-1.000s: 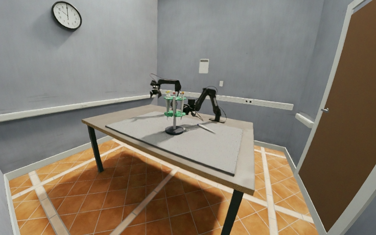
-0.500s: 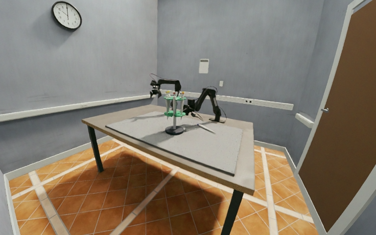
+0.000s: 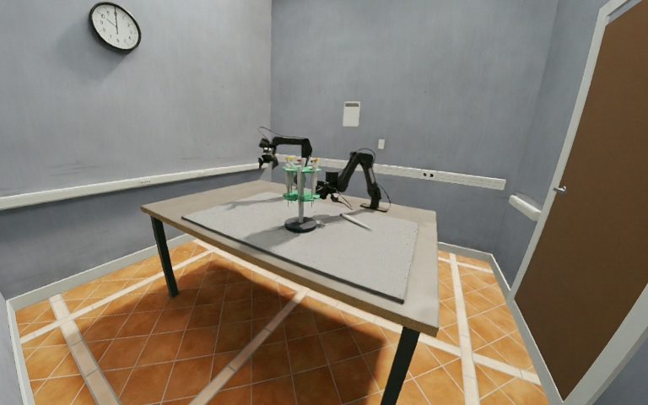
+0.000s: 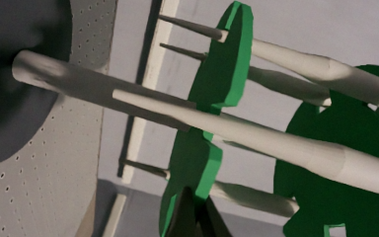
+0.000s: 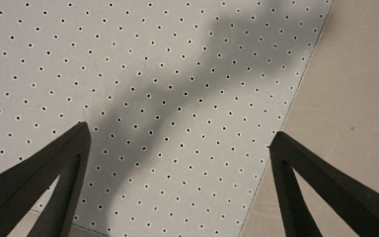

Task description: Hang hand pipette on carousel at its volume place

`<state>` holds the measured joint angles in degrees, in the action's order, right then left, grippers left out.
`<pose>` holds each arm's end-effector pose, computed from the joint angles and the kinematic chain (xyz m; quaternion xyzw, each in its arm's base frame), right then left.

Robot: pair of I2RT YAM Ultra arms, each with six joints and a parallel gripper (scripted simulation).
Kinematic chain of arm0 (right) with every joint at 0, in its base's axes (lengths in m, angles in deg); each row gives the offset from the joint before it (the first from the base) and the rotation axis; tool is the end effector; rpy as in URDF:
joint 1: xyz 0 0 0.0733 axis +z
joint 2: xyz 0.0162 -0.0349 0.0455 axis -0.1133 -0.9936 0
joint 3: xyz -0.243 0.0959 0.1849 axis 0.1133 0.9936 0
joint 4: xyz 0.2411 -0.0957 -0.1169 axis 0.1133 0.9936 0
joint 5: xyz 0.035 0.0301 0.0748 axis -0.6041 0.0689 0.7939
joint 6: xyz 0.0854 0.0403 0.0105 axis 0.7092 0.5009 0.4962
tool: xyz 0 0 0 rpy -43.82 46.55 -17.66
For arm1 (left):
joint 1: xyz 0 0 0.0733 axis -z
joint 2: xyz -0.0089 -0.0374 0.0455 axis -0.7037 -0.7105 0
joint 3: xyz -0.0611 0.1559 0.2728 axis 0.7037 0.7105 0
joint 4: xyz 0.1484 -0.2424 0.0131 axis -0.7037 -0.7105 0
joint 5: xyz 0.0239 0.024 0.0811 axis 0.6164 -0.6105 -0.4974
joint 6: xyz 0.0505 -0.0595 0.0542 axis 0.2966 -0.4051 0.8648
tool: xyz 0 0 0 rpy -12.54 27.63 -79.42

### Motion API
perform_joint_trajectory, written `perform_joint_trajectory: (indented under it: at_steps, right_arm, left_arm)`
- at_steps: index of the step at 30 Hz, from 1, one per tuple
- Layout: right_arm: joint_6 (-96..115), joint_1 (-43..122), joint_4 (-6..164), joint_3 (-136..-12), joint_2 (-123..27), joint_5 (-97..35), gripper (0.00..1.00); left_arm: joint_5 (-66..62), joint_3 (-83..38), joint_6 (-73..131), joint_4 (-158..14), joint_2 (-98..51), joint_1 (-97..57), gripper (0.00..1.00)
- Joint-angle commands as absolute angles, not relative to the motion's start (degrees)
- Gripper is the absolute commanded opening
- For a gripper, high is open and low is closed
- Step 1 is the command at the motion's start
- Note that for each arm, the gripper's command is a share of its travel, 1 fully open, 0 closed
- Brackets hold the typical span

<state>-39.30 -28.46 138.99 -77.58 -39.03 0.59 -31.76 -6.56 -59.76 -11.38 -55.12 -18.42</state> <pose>0.2529 -0.1141 0.3611 -0.1819 0.9098 0.0752 0.3654 0.4621 -0.1834 0.2025 -0.5042 0.4939 -0.4980 0.5038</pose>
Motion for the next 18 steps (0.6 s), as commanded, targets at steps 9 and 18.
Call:
perform_joint_trajectory:
  at_steps: [9, 18]
  right_arm:
    - [-39.69, -29.16, 138.18, -78.20, -39.25, 1.80, 1.00]
    - [-39.69, -29.16, 138.18, -78.20, -39.25, 1.80, 1.00]
  left_arm:
    - [-13.76, -2.06, -59.33, -10.69, -51.44, -25.49, 0.00]
    - [-3.31, -2.47, -59.31, -10.25, -51.77, -29.87, 0.00]
